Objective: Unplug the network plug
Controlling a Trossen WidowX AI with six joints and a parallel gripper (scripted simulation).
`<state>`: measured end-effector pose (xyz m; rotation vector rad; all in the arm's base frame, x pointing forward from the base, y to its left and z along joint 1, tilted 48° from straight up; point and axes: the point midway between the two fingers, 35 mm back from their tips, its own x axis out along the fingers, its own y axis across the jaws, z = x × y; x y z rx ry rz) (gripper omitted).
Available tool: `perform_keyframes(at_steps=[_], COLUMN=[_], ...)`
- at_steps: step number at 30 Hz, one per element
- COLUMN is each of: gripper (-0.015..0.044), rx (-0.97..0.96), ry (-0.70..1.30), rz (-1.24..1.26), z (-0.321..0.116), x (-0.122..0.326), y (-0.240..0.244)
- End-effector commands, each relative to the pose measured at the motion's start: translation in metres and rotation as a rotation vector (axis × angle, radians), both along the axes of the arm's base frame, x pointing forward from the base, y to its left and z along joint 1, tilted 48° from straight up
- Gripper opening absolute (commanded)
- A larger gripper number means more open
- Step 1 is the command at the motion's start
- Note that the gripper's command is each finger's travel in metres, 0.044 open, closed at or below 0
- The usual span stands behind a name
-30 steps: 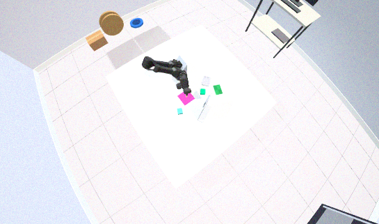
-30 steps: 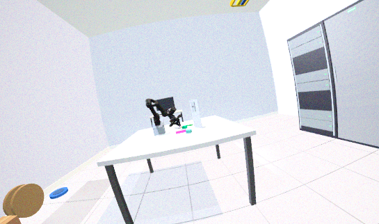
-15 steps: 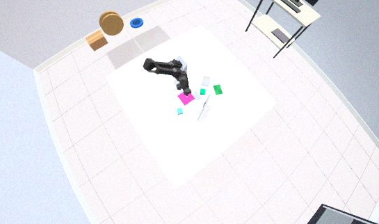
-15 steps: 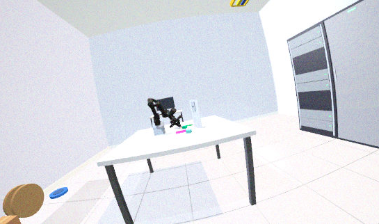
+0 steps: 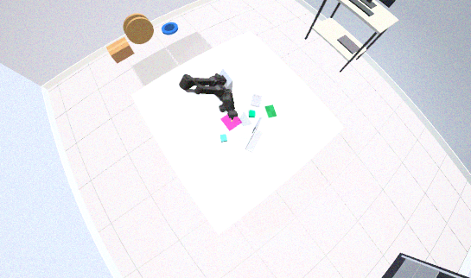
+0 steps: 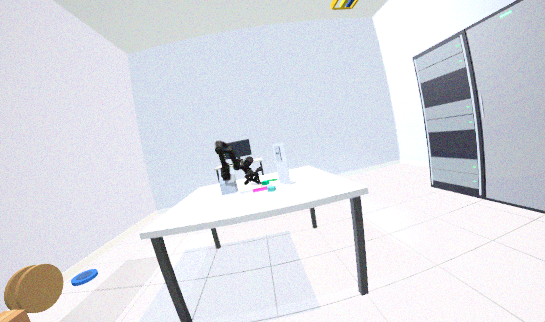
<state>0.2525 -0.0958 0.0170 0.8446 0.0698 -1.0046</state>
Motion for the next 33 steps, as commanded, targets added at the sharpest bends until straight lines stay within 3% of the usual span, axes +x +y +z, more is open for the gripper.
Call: perform_keyframes(at_steps=[1, 33], gripper=[0.0, 0.0], rx=[0.0, -0.01], ry=[0.008, 0.005], rz=[0.005, 0.008], z=[-0.004, -0.013], x=[-0.001, -0.005], y=[-0.002, -0.017])
